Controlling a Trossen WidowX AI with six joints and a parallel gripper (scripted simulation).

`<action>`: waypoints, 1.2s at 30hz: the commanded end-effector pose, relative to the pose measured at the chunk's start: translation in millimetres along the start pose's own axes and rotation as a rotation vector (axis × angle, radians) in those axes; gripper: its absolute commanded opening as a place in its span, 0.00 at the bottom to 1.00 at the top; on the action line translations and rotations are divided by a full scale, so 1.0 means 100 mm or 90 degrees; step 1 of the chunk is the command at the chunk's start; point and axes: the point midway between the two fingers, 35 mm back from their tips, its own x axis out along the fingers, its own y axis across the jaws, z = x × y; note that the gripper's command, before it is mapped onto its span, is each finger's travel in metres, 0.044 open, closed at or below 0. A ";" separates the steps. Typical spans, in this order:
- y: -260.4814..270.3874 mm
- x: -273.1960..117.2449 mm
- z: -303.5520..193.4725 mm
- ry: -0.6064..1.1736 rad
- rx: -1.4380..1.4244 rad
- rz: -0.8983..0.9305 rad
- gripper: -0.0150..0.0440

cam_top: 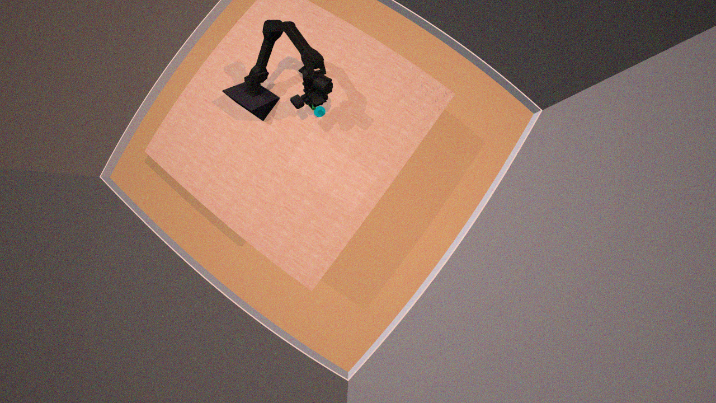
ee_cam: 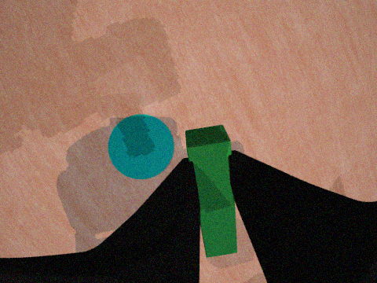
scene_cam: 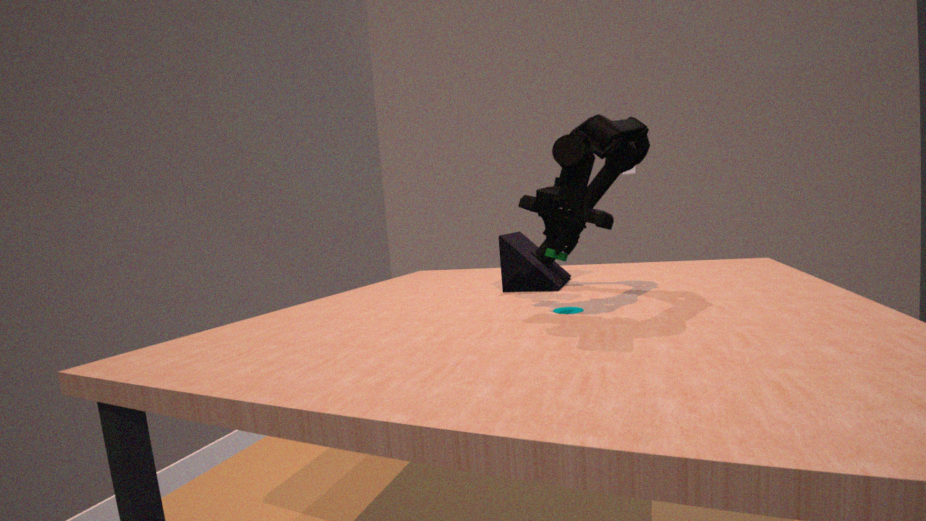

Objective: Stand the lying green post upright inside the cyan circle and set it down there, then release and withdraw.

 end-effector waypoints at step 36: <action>-0.02 0.12 0.00 -0.136 -0.011 -0.077 0.29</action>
